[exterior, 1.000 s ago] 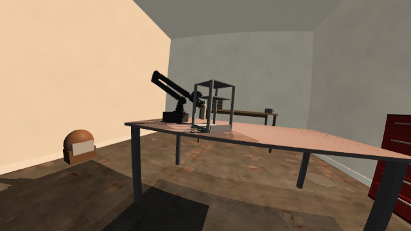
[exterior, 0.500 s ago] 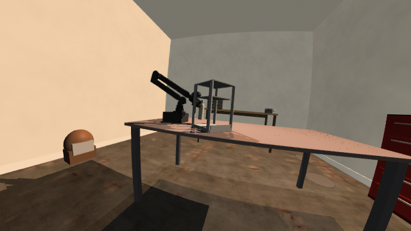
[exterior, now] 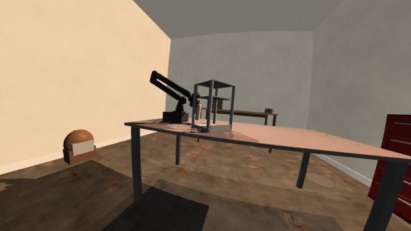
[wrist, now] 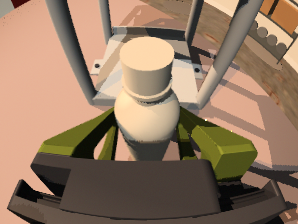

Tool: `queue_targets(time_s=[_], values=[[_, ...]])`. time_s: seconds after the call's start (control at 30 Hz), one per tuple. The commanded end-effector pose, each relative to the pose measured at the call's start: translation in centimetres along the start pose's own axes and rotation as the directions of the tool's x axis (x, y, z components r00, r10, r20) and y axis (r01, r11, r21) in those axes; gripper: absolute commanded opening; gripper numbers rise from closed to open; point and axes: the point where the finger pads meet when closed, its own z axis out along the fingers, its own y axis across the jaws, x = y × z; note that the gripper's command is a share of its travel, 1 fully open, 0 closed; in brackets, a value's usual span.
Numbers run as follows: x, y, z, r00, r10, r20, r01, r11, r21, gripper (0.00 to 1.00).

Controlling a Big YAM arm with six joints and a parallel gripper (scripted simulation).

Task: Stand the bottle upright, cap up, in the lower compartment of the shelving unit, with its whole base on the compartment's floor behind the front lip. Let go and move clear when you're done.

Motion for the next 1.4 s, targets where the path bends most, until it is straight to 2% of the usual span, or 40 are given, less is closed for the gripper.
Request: queue_targets(time_s=[0.0, 1.07, 1.3, 1.37], values=[[-3.5, 1.6, -1.4, 0.994, 0.104, 0.037, -0.103, 0.994, -0.029, 0.34], [-3.6, 1.6, -1.3, 0.994, 0.104, 0.037, -0.103, 0.994, -0.029, 0.34], [-3.8, 1.3, -0.2, 0.994, 0.097, 0.041, -0.096, 0.995, -0.020, 0.34], [-3.4, 1.0, 0.6, 0.996, 0.082, 0.035, -0.082, 0.997, -0.011, 0.34]])
